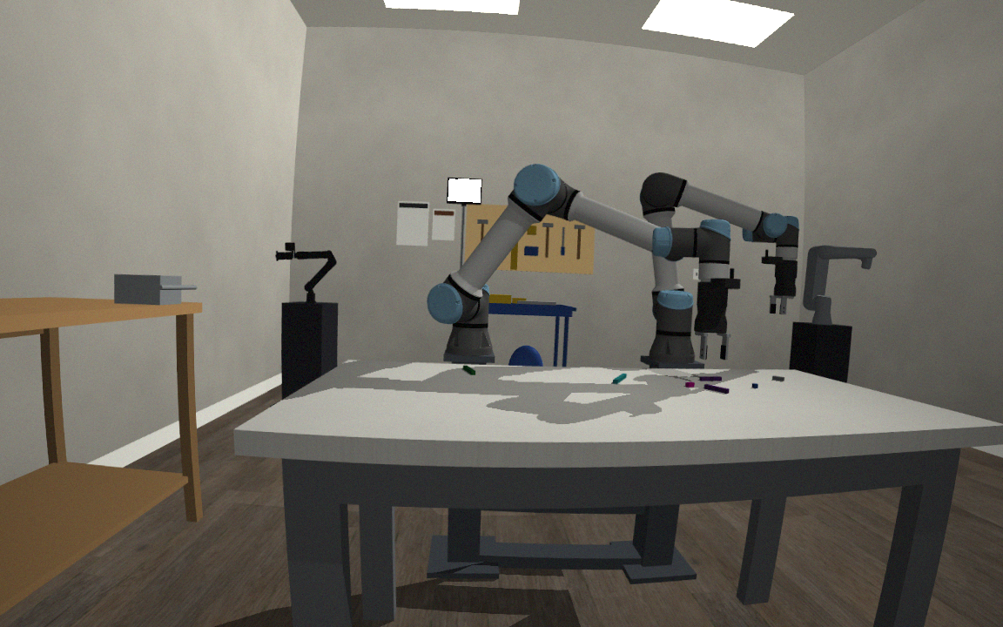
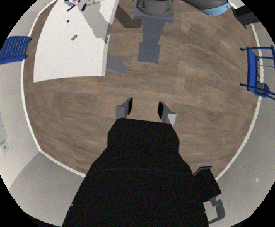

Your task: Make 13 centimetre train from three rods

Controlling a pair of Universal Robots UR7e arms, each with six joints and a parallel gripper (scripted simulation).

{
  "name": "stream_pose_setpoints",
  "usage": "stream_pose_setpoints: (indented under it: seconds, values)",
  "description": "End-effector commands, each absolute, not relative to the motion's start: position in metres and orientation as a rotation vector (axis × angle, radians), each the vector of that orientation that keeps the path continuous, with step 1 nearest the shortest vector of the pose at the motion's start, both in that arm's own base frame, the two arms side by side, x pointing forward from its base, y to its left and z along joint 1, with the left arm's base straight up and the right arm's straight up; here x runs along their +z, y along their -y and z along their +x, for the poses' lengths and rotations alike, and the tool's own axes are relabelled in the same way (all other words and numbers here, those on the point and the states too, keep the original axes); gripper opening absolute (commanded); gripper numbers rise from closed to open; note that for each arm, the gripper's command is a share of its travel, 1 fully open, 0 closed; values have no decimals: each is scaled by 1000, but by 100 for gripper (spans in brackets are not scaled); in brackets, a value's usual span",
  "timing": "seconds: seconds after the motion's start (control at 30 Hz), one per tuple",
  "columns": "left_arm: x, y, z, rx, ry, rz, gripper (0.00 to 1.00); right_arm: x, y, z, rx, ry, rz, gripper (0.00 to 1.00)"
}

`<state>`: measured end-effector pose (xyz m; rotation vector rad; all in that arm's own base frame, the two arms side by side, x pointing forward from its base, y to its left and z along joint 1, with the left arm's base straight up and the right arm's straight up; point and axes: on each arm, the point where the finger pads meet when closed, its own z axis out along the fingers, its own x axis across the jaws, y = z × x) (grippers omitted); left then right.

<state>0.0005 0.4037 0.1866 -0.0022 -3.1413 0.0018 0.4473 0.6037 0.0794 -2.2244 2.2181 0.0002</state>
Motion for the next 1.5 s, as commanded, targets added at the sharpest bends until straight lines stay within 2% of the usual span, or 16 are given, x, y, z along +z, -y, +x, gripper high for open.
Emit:
stream_pose_setpoints:
  seconds: [0.0,0.63,1.47]
  values:
    - [187,-404,1,0,3142,-2,100,81,-604,448,1,-2217,-2223,100]
    - [187,-404,1,0,3142,-2,100,81,-611,447,1,-2126,-2310,100]
    - [187,-404,1,0,3142,-2,100,82,-666,436,0,-1285,-2864,100]
